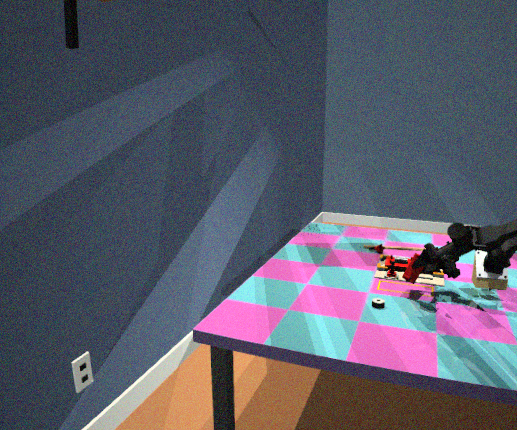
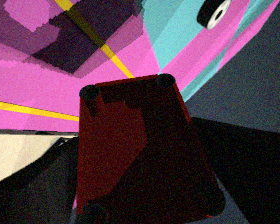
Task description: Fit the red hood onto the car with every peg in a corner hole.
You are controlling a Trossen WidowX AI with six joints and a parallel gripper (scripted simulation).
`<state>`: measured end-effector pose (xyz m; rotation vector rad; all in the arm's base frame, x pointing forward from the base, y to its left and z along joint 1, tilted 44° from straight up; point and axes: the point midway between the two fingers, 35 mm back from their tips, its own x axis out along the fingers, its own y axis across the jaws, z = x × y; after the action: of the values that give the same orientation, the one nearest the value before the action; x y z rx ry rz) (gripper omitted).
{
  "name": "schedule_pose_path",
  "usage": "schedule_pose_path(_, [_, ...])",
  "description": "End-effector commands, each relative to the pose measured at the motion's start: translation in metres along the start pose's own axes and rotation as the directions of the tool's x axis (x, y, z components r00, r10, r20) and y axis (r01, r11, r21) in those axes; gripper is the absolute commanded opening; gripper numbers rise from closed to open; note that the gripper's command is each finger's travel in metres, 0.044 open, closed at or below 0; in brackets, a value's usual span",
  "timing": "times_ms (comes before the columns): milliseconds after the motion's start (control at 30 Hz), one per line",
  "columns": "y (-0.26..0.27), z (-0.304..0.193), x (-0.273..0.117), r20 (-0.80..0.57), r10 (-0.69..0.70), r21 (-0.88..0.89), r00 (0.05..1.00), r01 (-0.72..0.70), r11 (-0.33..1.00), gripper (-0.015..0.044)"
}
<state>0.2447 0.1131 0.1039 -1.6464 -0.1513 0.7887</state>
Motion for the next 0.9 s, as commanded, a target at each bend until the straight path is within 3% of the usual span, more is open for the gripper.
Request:
schedule_pose_path(0, [0.003,0.003,0.002,-0.006,0.000,-0.143,1.000,-0.001,0.990,0.0000])
schedule_pose_path(433, [0.020,0.024,0.011,-0.006,0.001,-0.512,1.000,-0.004,0.859,0.0000])
schedule_pose_path(867, [0.027,0.034,0.012,-0.018,-0.013,-0.607,1.000,0.000,0.794,0.0000])
